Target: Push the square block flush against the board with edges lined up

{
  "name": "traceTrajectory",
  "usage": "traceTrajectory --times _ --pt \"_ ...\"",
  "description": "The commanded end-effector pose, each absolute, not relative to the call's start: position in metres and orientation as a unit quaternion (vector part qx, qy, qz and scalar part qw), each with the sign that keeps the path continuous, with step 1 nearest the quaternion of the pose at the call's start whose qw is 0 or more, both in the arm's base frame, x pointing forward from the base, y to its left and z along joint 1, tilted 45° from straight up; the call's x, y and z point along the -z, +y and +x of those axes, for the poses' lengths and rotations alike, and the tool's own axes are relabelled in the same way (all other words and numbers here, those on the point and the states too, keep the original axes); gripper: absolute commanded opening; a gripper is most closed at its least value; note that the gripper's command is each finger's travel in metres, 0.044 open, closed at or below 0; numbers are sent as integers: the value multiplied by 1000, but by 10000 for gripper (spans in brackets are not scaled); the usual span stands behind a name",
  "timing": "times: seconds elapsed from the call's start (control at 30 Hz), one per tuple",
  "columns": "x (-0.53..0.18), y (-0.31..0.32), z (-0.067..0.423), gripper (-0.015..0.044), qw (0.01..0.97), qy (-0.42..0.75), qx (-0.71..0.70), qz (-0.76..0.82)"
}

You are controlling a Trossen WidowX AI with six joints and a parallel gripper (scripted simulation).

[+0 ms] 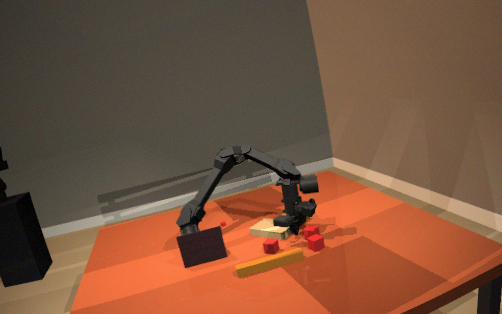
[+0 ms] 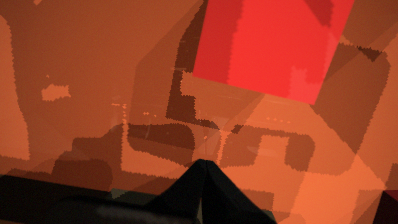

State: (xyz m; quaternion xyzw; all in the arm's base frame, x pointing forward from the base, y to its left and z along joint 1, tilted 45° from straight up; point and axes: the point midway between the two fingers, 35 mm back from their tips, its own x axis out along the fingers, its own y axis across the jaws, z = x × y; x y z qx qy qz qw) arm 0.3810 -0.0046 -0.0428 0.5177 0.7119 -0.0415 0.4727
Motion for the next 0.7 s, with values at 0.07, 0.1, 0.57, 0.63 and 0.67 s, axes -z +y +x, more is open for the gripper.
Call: traceTrajectory --times 0.07,0.1,0.57,0.63,0.67 --pt "37 -4 379 0 475 706 41 524" --pt "36 -3 378 0 475 706 41 524" --pt "30 3 371 0 475 706 41 524" --pt "31 2 374 0 475 706 41 524" --pt "32 1 375 0 475 706 41 524"
